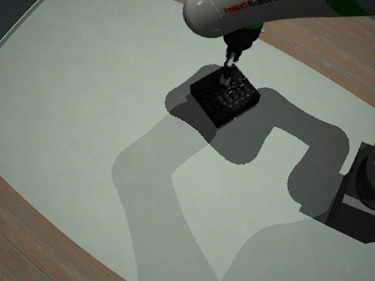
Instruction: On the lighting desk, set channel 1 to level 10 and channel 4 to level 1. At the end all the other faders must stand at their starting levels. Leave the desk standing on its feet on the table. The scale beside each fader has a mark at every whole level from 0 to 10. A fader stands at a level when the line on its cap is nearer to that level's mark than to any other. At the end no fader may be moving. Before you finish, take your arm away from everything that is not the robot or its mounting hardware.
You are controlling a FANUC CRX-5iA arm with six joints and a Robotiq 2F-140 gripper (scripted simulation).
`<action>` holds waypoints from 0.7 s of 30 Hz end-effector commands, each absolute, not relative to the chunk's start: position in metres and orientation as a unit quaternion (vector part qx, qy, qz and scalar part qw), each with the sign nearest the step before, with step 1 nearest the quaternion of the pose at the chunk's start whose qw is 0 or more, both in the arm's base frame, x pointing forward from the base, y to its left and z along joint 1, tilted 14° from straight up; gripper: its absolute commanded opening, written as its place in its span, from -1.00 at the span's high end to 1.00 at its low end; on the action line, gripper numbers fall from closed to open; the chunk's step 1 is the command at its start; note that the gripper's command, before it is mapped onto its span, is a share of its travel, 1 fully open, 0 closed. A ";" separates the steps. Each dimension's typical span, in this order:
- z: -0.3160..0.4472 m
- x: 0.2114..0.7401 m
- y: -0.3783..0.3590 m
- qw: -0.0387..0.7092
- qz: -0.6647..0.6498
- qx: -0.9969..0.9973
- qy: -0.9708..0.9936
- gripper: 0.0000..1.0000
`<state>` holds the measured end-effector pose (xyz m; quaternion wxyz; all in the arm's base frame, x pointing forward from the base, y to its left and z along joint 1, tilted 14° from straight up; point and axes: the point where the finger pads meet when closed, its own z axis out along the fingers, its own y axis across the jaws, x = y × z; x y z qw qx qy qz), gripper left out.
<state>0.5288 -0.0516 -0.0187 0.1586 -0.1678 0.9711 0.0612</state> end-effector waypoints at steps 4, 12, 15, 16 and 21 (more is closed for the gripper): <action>-0.019 0.529 -0.052 0.136 0.056 0.026 0.989 1.00; -0.019 0.529 -0.052 0.114 0.040 0.160 0.980 1.00; -0.019 0.529 -0.052 0.114 0.040 0.160 0.980 1.00; -0.019 0.529 -0.052 0.114 0.040 0.160 0.980 1.00; -0.019 0.529 -0.052 0.114 0.040 0.160 0.980 1.00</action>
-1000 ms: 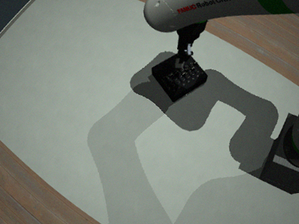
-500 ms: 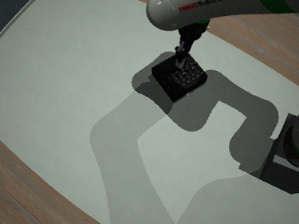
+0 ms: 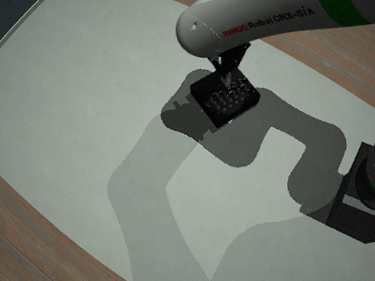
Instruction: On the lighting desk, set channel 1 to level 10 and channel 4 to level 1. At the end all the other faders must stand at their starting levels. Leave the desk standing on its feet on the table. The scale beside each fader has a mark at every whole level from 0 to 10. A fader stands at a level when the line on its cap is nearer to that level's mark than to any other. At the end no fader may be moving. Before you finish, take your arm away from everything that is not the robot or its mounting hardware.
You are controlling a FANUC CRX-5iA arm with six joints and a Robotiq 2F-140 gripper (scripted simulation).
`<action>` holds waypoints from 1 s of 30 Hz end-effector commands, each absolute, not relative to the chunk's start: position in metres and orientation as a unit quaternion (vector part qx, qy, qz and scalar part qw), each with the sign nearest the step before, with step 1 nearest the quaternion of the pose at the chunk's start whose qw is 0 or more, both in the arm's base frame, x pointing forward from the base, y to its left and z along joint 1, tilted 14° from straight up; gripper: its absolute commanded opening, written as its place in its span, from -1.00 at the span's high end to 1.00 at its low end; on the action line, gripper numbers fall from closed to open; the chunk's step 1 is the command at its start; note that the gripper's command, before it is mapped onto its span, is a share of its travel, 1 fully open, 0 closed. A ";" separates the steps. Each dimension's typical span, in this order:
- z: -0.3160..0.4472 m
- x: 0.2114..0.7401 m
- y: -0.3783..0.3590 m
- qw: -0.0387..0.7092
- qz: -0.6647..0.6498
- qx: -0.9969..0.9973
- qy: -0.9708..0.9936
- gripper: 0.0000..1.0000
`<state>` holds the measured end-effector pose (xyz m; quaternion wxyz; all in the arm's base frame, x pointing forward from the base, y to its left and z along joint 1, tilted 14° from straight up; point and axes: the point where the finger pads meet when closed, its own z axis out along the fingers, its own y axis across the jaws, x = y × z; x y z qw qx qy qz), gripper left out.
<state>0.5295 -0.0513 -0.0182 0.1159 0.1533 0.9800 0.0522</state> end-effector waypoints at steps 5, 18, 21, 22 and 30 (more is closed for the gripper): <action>-0.019 0.529 -0.052 0.114 0.040 0.160 0.980 1.00; -0.019 0.529 -0.052 0.114 0.040 0.160 0.980 1.00; -0.020 0.529 -0.052 0.114 0.040 0.160 0.980 1.00; -0.020 0.529 -0.052 0.114 0.040 0.160 0.980 1.00; -0.022 0.530 -0.052 0.114 0.040 0.160 0.980 1.00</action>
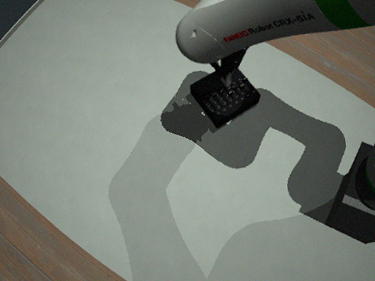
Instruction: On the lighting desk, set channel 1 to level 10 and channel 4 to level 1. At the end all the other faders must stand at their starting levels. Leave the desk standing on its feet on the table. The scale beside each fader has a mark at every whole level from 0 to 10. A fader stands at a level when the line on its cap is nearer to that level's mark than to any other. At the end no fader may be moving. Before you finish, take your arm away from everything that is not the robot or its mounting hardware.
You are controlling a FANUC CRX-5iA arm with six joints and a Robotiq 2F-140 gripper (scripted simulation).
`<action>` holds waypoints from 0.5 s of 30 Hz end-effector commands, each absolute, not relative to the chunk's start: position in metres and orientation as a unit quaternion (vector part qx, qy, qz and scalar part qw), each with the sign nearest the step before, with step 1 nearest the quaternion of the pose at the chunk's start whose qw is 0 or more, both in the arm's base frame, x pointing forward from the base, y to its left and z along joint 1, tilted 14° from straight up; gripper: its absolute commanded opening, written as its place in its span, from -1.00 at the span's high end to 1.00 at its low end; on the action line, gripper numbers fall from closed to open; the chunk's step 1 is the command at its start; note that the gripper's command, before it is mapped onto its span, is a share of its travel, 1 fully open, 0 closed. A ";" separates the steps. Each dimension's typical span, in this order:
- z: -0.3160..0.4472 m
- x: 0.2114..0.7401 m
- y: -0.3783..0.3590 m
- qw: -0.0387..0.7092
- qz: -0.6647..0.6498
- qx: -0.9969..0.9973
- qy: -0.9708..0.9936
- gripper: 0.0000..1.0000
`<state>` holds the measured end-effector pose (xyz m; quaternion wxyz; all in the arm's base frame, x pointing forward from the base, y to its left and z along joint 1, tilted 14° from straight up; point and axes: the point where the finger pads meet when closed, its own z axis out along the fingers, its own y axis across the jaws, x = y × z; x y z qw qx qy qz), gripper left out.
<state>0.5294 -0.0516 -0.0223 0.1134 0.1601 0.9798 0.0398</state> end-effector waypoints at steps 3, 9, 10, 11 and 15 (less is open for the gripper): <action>-0.024 0.530 -0.052 0.113 0.040 0.160 0.980 1.00; -0.028 0.531 -0.052 0.113 0.040 0.160 0.980 1.00; -0.029 0.531 -0.052 0.113 0.040 0.160 0.980 1.00; -0.029 0.532 -0.052 0.113 0.040 0.160 0.980 1.00; -0.032 0.532 -0.052 0.113 0.040 0.160 0.980 1.00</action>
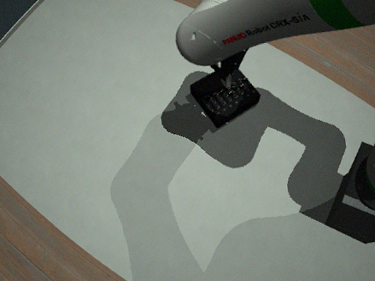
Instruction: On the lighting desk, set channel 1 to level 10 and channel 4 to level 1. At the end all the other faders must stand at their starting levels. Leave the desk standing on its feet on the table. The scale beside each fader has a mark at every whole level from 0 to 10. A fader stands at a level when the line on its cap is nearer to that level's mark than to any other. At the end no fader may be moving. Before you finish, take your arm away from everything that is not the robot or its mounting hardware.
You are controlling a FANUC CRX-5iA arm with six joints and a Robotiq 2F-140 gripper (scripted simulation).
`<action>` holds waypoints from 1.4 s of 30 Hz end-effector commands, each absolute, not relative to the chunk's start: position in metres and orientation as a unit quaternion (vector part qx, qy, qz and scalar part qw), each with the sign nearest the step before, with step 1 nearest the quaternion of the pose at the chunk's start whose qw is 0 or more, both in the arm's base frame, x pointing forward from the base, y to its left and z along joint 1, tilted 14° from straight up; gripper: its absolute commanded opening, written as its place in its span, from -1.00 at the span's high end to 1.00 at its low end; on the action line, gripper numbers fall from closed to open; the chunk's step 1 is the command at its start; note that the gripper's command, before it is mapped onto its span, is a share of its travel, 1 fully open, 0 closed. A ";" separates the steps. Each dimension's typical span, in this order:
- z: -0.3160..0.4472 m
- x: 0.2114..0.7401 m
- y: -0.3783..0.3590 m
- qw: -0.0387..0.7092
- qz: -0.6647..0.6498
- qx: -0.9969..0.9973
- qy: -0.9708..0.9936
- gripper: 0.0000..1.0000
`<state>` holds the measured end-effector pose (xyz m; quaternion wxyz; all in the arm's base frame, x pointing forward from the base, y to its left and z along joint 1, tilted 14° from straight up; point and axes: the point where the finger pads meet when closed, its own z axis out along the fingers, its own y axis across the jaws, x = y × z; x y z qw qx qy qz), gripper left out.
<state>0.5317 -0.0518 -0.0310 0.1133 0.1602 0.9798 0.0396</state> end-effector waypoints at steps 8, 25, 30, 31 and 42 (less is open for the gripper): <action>-0.036 0.533 -0.052 0.113 0.040 0.160 0.980 1.00; -0.041 0.535 -0.052 0.113 0.040 0.160 0.980 1.00; -0.042 0.535 -0.052 0.113 0.040 0.160 0.980 1.00; -0.042 0.535 -0.052 0.113 0.040 0.160 0.980 1.00; -0.042 0.535 -0.052 0.113 0.040 0.160 0.980 1.00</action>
